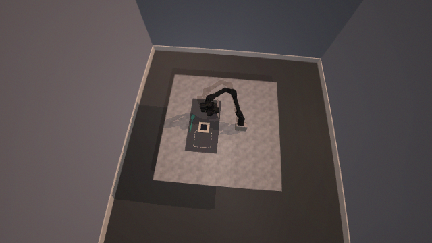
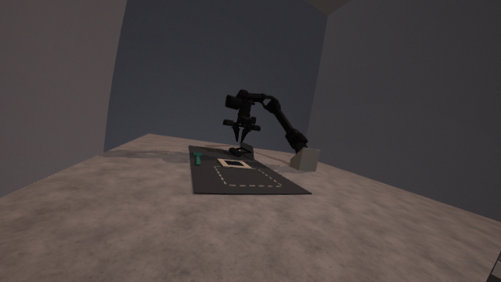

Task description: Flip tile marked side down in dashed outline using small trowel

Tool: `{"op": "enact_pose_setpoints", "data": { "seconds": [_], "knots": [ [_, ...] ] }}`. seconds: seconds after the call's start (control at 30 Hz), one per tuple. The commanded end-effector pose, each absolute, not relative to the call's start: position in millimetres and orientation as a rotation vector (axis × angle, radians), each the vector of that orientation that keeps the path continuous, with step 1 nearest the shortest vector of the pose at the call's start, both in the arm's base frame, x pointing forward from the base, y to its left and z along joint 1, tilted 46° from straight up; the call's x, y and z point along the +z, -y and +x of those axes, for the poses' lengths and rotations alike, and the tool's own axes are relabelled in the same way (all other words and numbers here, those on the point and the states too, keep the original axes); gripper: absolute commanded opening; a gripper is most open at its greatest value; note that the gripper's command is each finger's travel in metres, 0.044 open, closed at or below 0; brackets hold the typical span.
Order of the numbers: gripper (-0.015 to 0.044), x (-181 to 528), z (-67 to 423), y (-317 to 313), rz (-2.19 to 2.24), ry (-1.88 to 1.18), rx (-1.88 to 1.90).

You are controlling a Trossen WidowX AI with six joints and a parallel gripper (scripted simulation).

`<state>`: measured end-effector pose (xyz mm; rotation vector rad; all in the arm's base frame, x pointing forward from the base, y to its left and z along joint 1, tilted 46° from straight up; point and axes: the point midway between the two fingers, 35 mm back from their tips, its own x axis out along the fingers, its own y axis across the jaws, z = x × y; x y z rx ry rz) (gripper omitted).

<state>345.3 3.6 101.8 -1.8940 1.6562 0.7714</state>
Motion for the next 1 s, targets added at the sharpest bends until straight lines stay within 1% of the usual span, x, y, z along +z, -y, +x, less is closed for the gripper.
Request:
{"op": "enact_pose_setpoints", "data": {
  "seconds": [0.0, 0.97],
  "knots": [
    [0.01, 103, 342, -1, -1.925, -1.668, 0.781],
    [0.01, 89, 308, 19, -1.926, -1.659, 0.789]
  ]
}}
